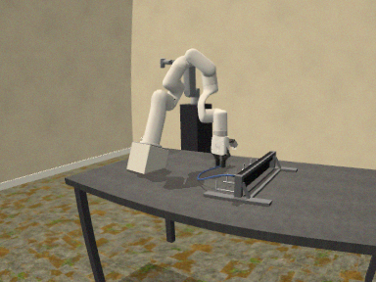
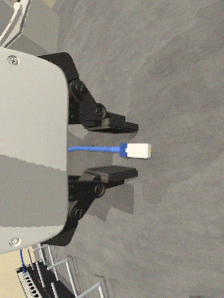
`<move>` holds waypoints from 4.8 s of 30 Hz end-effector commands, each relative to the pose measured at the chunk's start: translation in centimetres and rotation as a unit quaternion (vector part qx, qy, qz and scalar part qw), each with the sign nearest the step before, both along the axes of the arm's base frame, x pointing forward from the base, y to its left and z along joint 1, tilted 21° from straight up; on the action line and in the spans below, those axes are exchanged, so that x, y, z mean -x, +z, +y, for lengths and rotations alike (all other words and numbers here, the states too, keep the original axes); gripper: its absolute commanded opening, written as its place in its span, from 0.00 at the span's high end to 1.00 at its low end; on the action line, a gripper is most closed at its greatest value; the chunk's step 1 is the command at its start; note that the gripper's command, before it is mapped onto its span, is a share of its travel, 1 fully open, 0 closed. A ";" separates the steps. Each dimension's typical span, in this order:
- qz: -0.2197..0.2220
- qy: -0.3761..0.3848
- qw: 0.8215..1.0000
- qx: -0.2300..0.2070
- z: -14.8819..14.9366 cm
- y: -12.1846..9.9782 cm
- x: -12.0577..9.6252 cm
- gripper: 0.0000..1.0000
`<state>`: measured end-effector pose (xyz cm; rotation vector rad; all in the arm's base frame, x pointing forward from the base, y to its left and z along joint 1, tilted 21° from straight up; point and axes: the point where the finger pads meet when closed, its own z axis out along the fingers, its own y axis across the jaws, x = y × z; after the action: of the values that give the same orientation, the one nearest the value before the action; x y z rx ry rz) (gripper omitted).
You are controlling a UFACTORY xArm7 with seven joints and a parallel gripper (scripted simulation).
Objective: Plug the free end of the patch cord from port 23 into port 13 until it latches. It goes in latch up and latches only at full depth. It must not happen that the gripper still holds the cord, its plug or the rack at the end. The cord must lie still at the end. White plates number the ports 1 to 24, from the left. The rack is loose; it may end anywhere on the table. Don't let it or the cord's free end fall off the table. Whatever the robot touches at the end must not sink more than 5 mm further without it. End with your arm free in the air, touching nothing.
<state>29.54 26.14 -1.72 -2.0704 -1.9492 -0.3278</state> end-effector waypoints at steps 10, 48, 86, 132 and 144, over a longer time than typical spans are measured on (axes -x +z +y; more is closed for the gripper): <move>-0.001 -0.001 1.000 0.000 0.0 0.0 -0.1 0.62; -0.001 0.000 1.000 0.000 0.0 0.0 -0.1 1.00; -0.001 0.000 1.000 0.000 -0.2 0.6 -0.1 1.00; -0.001 0.000 1.000 0.000 -2.1 5.5 -0.2 1.00; -0.001 0.000 1.000 0.000 -2.1 5.6 -0.2 1.00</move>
<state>29.63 24.05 3.76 -2.0698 -1.9495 -0.3261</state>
